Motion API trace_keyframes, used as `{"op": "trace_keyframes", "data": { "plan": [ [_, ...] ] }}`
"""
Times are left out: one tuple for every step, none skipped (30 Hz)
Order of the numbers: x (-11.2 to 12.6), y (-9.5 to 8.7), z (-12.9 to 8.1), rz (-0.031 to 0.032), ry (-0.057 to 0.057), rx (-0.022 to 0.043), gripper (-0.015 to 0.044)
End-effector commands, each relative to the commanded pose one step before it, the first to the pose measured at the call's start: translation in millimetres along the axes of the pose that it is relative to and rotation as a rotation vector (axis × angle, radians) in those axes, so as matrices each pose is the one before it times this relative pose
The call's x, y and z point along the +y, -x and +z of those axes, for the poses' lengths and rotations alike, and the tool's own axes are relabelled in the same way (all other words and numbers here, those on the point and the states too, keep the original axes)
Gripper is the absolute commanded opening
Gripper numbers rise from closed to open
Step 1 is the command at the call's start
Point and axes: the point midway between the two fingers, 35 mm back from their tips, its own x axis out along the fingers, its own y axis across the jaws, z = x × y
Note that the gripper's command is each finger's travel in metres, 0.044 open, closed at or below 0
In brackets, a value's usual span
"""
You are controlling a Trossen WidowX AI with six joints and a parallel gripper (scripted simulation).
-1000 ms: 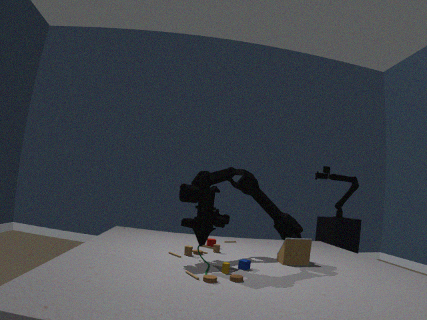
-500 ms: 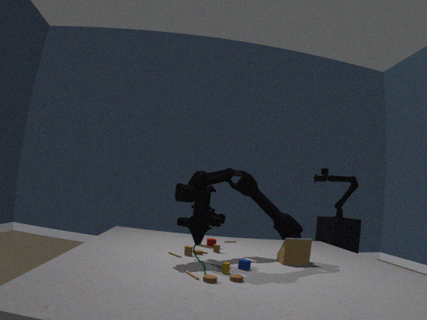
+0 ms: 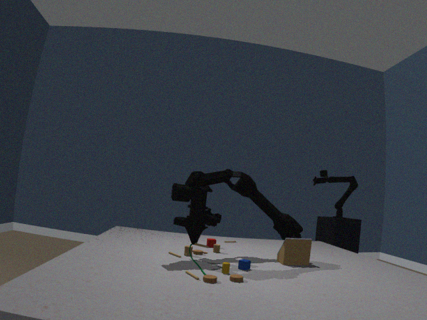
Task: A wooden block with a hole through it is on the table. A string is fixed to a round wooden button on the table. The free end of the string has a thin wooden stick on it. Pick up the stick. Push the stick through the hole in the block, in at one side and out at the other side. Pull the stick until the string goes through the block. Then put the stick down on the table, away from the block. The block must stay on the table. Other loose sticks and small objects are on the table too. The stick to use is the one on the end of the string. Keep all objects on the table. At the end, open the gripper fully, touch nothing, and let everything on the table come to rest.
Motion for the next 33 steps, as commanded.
{"op": "trace_keyframes", "data": {
  "plan": [
    [0.87,-0.43,-6.09,0.00281,0.0051,0.00559,0.0],
    [0.09,-0.03,-0.63,0.0001,0.0,0.00036,0.0],
    [0.03,-0.01,-0.21,0.00004,0.0,0.00012,0.0],
    [0.0,0.0,0.0,0.0,0.0,0.0,0.0],
    [0.11,-0.13,0.05,0.0,0.0,0.0,0.0],
    [0.33,-0.4,0.16,0.00001,0.0,0.00001,0.0],
    [0.44,-0.53,0.22,0.00001,0.0,0.00001,0.0],
    [0.64,-0.76,0.32,0.00002,0.0,0.00001,0.0],
    [0.67,-0.8,0.34,0.00002,0.0,-0.00001,0.0],
    [0.68,-0.81,0.35,0.00002,0.0,-0.00001,0.0],
    [0.69,-0.81,0.35,0.00002,0.0,-0.00001,0.0],
    [0.69,-0.81,0.36,0.00002,0.0,-0.00001,0.0],
    [0.7,-0.81,0.36,0.00002,0.0,-0.00001,0.0],
    [0.7,-0.81,0.37,0.00002,0.0,-0.00001,0.0],
    [0.71,-0.81,0.37,0.00003,0.0,-0.00007,0.0],
    [0.72,-0.81,0.37,0.00003,0.0,-0.00007,0.0],
    [0.72,-0.81,0.38,0.00003,0.0,-0.00007,0.0],
    [0.73,-0.81,0.38,0.00003,0.0,-0.00007,0.0],
    [0.73,-0.81,0.39,0.00003,0.0,-0.00007,0.0],
    [0.74,-0.81,0.4,0.00004,0.0,-0.00007,0.0],
    [0.74,-0.81,0.4,0.00004,0.0,-0.00007,0.0],
    [0.75,-0.81,0.41,0.00004,0.0,-0.00007,0.0],
    [0.75,-0.8,0.41,0.00004,0.0,-0.00007,0.0],
    [0.76,-0.8,0.42,0.00004,0.0,-0.00007,0.0],
    [0.76,-0.8,0.42,0.00004,0.0,-0.00007,0.0],
    [0.77,-0.8,0.43,0.00004,0.0,-0.00007,0.0],
    [0.77,-0.8,0.43,0.00004,0.0,-0.00006,0.0],
    [0.78,-0.8,0.44,0.00005,0.0,-0.00006,0.0],
    [0.78,-0.8,0.44,0.00005,0.0,-0.00006,0.0],
    [0.79,-0.8,0.45,0.00005,0.0,-0.00006,0.0],
    [0.79,-0.8,0.45,0.00005,0.0,-0.00006,0.0],
    [0.8,-0.8,0.46,0.00005,0.0,-0.00006,0.0],
    [0.8,-0.8,0.46,0.00005,0.0,-0.00006,0.0]
  ]
}}
